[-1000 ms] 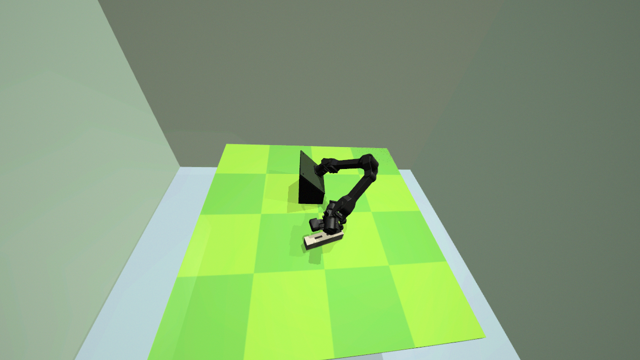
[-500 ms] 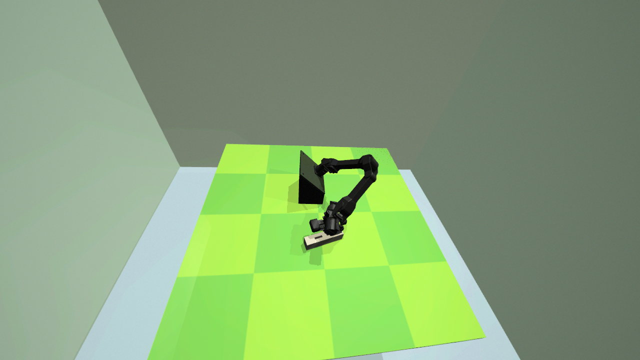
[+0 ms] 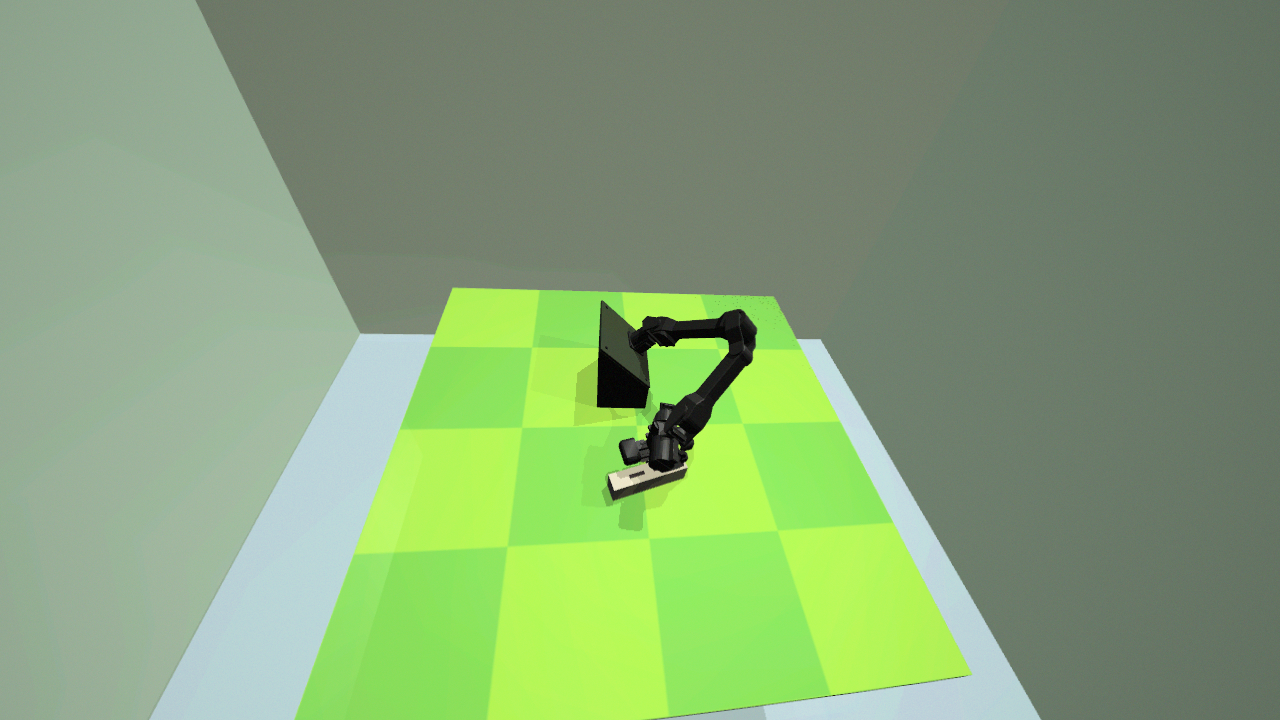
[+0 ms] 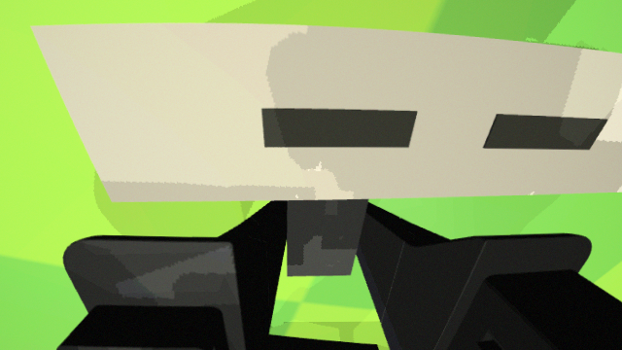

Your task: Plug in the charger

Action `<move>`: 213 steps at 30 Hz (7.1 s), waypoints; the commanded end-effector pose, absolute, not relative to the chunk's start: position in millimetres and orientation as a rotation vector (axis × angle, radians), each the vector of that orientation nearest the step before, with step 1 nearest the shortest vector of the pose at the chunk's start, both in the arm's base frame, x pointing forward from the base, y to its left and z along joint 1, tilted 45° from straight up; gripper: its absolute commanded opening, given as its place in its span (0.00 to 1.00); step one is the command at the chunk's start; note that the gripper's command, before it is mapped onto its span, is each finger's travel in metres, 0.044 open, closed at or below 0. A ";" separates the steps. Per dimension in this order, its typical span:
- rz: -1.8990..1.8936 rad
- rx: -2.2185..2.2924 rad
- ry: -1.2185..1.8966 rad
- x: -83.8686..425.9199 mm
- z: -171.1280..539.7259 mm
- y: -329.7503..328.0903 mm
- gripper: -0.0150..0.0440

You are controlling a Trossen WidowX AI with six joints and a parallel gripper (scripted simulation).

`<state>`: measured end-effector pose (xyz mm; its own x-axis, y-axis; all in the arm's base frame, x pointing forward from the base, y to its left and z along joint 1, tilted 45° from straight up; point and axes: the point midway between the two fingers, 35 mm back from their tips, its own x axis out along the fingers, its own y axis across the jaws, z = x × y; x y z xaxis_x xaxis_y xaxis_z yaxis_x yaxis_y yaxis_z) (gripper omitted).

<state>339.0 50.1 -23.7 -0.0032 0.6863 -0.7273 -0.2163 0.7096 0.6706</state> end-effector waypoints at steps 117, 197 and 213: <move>0.751 0.405 1.358 346.2 -19.4 50.1 0.25; 0.750 0.406 1.366 329.2 -26.3 49.1 1.00; 0.751 0.405 1.361 320.2 -29.1 47.6 1.00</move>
<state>323.8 48.0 -28.4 0.0283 0.6851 -0.7279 -0.2420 0.7112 0.6600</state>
